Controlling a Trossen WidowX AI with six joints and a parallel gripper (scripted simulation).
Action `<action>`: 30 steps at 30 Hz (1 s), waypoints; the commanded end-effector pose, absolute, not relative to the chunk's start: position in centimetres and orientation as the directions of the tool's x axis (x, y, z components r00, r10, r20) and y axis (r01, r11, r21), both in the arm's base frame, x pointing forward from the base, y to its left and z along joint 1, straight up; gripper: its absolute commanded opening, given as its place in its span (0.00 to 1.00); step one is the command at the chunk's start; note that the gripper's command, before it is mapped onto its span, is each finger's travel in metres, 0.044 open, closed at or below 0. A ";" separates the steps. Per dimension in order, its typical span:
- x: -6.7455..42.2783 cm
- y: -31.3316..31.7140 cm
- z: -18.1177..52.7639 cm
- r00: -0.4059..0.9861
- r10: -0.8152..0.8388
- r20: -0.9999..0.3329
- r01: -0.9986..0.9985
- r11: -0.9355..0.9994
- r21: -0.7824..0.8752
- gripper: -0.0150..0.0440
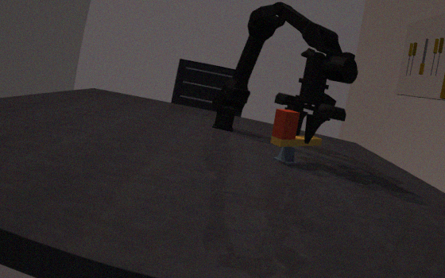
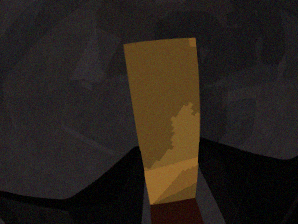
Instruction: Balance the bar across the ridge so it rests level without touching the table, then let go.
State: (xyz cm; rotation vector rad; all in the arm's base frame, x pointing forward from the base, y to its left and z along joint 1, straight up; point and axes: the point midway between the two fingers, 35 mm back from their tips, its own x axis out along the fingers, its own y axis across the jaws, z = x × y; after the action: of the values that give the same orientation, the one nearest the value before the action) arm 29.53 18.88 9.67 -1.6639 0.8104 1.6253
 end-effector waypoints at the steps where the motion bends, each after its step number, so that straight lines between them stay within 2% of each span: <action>1: 29.5 18.9 9.5 0.031 0.020 -0.999 -0.809 -0.587 -0.037 0.25; 30: 29.4 18.9 9.2 0.031 0.020 -0.999 -0.809 -0.587 -0.037 0.25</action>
State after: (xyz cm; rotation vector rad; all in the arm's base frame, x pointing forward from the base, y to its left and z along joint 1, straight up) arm 29.53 18.90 9.50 -1.6646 0.8083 1.6244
